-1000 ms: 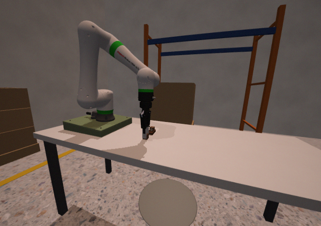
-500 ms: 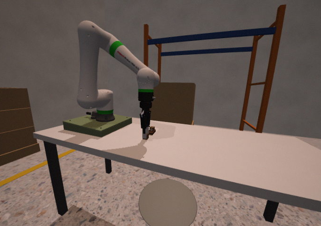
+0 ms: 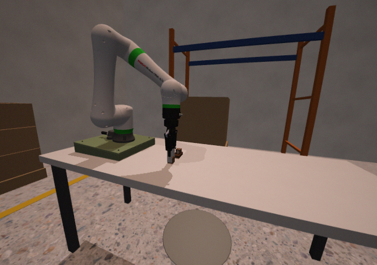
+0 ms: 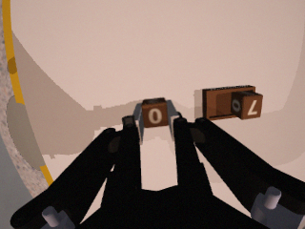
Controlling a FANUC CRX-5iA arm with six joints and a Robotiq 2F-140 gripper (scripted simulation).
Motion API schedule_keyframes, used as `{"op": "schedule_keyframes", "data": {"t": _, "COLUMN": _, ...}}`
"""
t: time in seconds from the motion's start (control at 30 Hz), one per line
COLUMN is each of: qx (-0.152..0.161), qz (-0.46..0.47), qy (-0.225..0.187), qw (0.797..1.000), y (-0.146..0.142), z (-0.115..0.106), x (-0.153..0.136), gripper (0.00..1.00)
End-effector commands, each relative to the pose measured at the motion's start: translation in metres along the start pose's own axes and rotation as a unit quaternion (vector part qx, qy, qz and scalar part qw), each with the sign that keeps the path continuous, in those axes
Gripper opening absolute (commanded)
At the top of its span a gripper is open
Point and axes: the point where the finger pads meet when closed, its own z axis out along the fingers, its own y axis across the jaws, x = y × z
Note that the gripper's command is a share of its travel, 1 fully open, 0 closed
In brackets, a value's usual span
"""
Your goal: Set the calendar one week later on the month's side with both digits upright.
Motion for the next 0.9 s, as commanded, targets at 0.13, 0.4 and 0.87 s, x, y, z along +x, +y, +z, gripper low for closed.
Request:
{"op": "schedule_keyframes", "data": {"t": 0.13, "qx": 0.000, "qz": 0.000, "qy": 0.000, "qw": 1.000, "y": -0.0001, "z": -0.0002, "x": -0.0002, "gripper": 0.17}}
{"op": "schedule_keyframes", "data": {"t": 0.4, "qx": 0.000, "qz": 0.000, "qy": 0.000, "qw": 1.000, "y": -0.0001, "z": -0.0002, "x": -0.0002, "gripper": 0.22}}
{"op": "schedule_keyframes", "data": {"t": 0.87, "qx": 0.000, "qz": 0.000, "qy": 0.000, "qw": 1.000, "y": -0.0001, "z": -0.0002, "x": -0.0002, "gripper": 0.29}}
